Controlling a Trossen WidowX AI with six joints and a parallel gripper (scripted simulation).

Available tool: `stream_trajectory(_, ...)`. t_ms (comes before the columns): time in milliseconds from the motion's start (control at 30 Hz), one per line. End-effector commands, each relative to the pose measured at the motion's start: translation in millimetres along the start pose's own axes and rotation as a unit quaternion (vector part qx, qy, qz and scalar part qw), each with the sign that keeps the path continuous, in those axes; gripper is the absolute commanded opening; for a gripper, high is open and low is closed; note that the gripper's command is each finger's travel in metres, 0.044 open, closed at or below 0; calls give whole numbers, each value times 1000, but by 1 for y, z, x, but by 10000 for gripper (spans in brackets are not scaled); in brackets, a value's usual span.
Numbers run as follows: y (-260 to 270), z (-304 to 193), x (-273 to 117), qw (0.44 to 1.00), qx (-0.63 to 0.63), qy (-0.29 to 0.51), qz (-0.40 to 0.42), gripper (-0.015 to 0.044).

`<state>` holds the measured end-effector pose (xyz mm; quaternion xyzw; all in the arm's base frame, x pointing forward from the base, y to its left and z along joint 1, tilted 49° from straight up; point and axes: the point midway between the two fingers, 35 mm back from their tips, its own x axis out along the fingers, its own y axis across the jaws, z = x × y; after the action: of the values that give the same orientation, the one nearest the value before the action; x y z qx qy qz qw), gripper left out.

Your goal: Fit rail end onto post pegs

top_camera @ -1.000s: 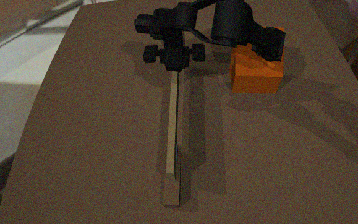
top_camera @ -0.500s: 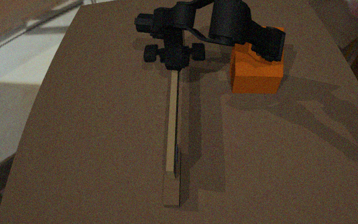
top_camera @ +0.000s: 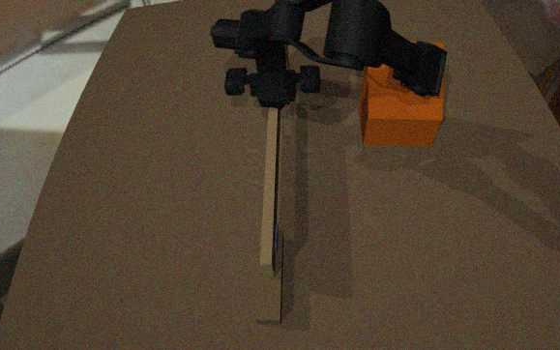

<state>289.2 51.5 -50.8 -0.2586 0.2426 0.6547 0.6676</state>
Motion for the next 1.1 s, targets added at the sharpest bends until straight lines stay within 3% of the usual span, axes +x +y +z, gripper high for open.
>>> stream_trajectory(0,0,-2,-1,1000,0,0,-2,0)
stream_trajectory(1067,0,-12,-1,1000,0,0,-2,0)
